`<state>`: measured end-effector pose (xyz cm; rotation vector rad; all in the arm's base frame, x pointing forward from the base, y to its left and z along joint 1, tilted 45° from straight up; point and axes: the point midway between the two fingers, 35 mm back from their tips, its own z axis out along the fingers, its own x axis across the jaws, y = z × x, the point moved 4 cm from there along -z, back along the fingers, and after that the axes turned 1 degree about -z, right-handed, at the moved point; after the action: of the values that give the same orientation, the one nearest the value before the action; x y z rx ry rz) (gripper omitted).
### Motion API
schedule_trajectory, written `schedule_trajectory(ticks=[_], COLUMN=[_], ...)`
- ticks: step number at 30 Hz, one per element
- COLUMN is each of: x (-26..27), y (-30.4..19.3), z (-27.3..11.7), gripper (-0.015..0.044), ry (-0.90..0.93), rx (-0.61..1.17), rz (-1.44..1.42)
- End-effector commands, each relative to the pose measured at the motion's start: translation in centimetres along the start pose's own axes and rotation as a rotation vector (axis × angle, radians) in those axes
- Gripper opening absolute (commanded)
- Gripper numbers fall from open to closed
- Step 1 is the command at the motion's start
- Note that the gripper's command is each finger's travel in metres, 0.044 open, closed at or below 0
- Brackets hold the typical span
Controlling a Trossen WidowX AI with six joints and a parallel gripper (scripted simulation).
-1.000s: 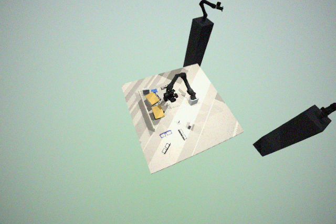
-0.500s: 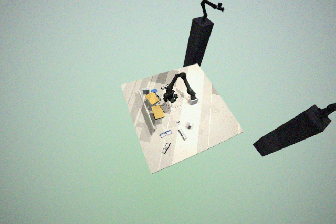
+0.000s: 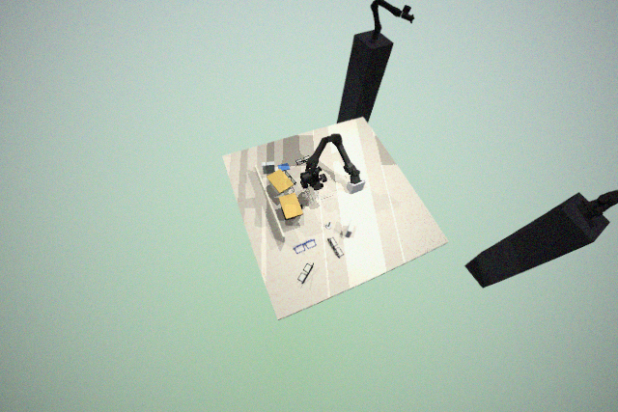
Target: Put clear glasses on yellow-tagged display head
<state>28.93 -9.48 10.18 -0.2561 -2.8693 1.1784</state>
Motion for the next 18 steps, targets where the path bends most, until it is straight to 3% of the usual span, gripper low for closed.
schedule_trajectory(ticks=[1,18], x=[0.1,0.3], y=[0.1,0.0], z=[0.4,2.0], gripper=[0.0,0.0], ry=[0.003,0.003], rx=[0.004,0.007], rz=[-0.007,-0.007])
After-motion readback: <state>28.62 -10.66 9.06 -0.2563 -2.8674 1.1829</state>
